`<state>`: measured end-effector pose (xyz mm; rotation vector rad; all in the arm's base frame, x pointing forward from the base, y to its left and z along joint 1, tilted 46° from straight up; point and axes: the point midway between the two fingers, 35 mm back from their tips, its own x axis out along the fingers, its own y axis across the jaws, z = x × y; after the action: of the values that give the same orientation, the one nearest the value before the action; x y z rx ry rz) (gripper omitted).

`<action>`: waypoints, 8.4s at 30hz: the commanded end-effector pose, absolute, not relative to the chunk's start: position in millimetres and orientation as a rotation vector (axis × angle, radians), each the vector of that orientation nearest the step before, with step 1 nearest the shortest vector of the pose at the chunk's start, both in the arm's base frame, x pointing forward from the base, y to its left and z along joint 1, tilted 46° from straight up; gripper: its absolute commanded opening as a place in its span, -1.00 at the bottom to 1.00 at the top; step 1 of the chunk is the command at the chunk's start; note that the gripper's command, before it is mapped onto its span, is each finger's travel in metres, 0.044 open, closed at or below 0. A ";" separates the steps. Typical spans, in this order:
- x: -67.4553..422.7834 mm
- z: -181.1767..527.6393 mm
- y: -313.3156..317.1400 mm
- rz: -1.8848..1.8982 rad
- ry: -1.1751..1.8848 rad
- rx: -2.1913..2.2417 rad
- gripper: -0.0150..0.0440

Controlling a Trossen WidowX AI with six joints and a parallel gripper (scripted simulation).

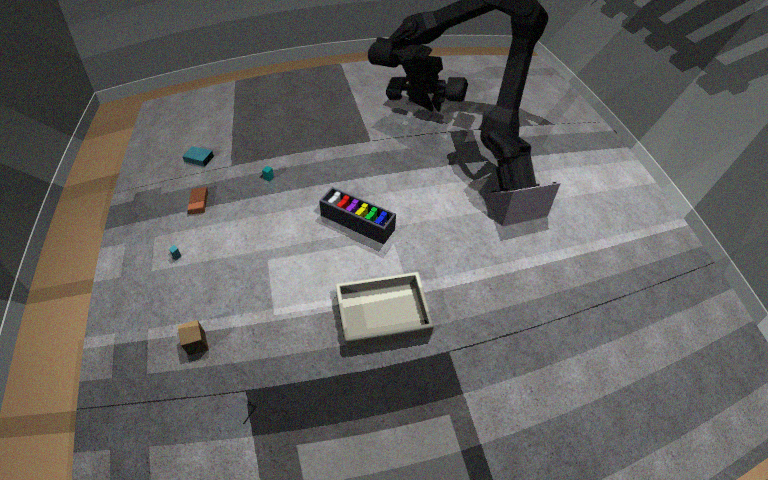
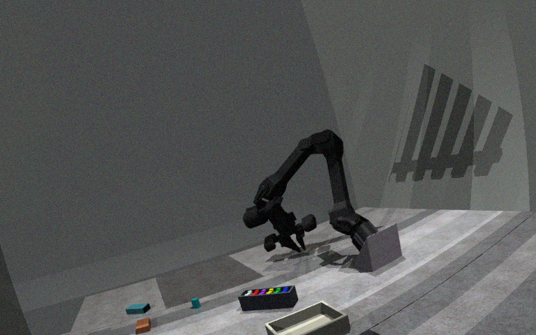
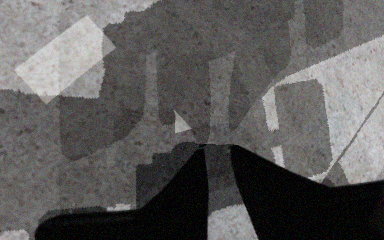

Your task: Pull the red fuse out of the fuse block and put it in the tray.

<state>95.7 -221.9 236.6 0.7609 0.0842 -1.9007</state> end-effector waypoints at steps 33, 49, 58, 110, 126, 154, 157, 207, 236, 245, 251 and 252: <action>322.5 88.4 61.8 0.079 1.570 -1.367 -0.25; 323.4 80.1 54.5 0.079 1.570 -1.367 -0.25; 324.7 74.0 48.3 0.078 1.569 -1.367 -0.25; 326.6 59.8 34.0 0.078 1.573 -1.358 -0.49; 325.9 64.5 39.2 0.078 1.572 -1.360 -0.49; 324.1 73.9 49.0 0.079 1.571 -1.363 -0.49; 323.9 74.9 50.1 0.079 1.571 -1.363 -0.49; 317.6 101.2 76.8 0.080 1.570 -1.367 -0.49; 296.8 -20.7 201.8 0.097 1.566 -1.355 -0.49; 280.4 -53.1 225.0 0.089 1.567 -1.357 -0.49; 281.6 -57.2 221.3 0.089 1.566 -1.357 -0.49; 281.9 -58.4 220.2 0.089 1.566 -1.357 -0.49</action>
<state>282.2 222.0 -54.8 -1.3615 1.5641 0.0894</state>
